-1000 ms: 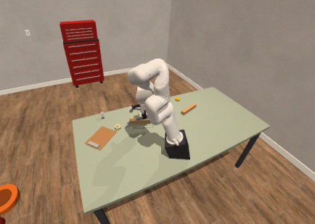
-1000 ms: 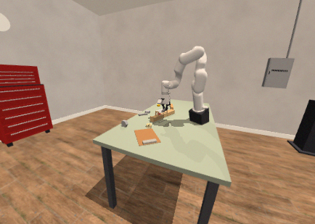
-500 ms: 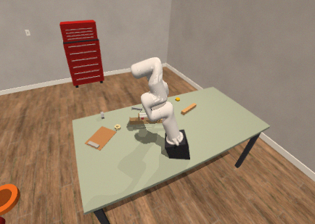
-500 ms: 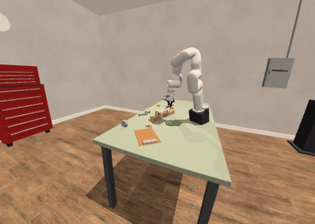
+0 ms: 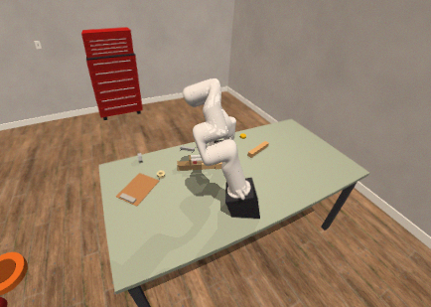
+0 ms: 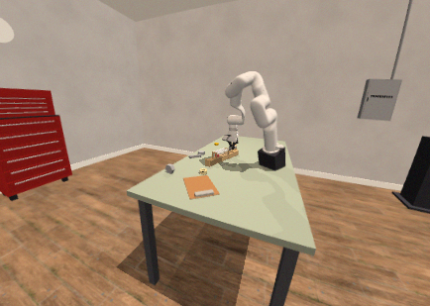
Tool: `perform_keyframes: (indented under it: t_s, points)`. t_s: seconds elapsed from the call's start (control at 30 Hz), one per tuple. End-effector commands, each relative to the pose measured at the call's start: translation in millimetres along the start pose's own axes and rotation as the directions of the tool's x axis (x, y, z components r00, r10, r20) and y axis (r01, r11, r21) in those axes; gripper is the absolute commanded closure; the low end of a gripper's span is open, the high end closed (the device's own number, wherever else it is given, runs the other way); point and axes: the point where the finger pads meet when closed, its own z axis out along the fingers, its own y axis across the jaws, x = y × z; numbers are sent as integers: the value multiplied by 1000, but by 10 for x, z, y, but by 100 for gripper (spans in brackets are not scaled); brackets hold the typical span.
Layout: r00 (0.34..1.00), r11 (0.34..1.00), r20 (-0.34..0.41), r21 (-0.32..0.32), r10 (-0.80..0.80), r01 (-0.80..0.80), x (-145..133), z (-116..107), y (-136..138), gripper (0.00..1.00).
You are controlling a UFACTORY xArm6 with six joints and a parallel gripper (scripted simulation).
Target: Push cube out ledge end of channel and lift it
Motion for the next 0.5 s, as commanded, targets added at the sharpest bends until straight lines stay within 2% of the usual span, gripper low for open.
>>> perform_keyframes:
  t_s: [0.0,0.2,0.47]
  points:
    - [1000,1000,-2,-5,0,0,-5,56,16,100]
    - [1000,1000,-2,-5,0,0,-5,175,17,100]
    - [1000,1000,-2,-5,0,0,-5,192,17,100]
